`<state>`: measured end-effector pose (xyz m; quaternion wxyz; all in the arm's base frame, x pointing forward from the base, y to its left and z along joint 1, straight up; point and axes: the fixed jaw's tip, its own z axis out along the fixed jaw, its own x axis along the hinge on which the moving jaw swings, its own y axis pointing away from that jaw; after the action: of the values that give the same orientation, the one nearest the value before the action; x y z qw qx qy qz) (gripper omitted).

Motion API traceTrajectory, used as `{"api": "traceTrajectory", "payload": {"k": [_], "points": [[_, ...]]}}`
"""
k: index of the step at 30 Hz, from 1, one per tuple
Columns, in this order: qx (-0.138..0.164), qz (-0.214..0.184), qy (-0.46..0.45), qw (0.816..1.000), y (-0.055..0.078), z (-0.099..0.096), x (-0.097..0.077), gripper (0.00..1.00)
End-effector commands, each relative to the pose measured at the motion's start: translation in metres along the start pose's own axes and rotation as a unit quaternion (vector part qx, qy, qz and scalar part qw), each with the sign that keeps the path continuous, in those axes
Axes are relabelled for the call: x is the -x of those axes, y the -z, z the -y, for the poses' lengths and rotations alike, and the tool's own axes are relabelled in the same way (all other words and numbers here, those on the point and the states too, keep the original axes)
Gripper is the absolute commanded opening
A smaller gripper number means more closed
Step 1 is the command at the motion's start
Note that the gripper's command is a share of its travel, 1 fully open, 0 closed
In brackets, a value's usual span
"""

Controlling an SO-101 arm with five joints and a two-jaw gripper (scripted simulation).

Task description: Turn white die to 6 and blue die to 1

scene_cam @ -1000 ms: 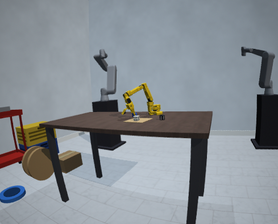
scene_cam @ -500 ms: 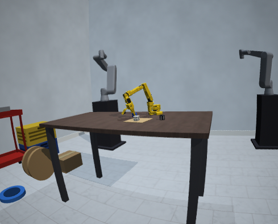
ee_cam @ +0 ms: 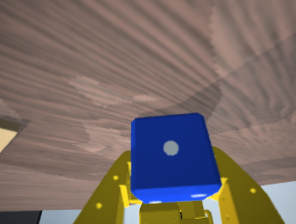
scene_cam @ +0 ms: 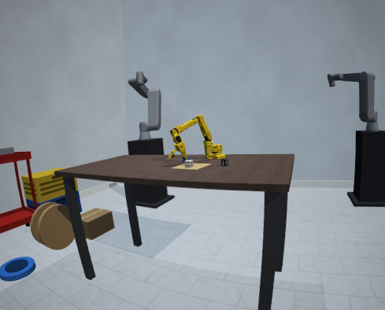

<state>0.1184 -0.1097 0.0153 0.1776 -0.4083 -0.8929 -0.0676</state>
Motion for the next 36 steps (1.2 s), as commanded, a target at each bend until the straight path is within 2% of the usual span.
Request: {"api": "traceTrajectory", "payload": {"k": [1, 6, 12, 14, 19, 23, 36], "points": [[0.004, 0.020, -0.002, 1.000, 0.006, 0.002, 0.003, 0.00], [0.005, 0.047, -0.002, 0.999, 0.014, 0.001, 0.001, 0.00], [0.008, 0.112, -0.003, 0.994, 0.032, 0.000, -0.005, 0.00], [0.008, 0.112, -0.003, 0.994, 0.032, 0.000, -0.005, 0.00], [0.011, 0.166, -0.004, 0.986, 0.044, 0.000, -0.012, 0.00], [0.014, 0.195, -0.004, 0.981, 0.050, -0.001, -0.016, 0.00], [0.014, 0.206, -0.004, 0.978, 0.052, -0.001, -0.018, 0.00]]}}
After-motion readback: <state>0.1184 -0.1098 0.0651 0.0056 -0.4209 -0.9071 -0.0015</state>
